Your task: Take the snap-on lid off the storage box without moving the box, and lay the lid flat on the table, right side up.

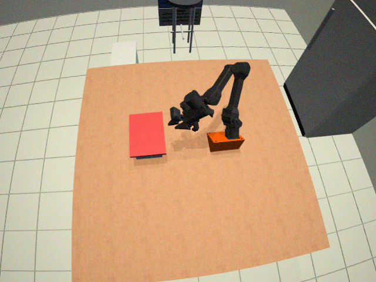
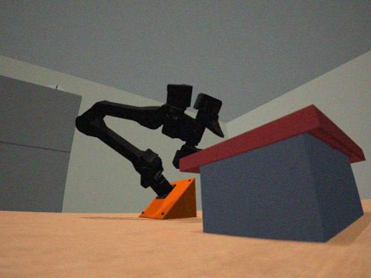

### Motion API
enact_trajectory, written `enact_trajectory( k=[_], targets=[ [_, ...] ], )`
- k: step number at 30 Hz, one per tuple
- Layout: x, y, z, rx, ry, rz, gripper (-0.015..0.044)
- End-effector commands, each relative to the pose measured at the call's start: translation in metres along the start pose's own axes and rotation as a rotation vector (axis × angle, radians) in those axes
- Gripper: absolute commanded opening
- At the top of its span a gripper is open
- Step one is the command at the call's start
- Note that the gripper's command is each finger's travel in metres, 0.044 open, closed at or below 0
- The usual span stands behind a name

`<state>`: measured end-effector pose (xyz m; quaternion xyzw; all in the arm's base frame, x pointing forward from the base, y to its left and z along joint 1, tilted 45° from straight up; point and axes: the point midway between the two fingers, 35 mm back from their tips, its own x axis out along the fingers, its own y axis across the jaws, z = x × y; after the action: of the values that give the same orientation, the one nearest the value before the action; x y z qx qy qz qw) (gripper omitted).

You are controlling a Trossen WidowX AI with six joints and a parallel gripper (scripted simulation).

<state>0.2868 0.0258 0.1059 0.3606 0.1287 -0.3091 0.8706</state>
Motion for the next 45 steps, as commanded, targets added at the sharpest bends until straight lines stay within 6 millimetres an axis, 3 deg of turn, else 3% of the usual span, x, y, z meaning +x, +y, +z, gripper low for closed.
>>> enact_trajectory(
  k=[1,45],
  targets=[
    [0.007,-0.011,0.001,-0.003,0.001,0.008,0.0235],
    [0.073,-0.010,0.001,-0.002,-0.002,0.009,0.0235]
  ],
)
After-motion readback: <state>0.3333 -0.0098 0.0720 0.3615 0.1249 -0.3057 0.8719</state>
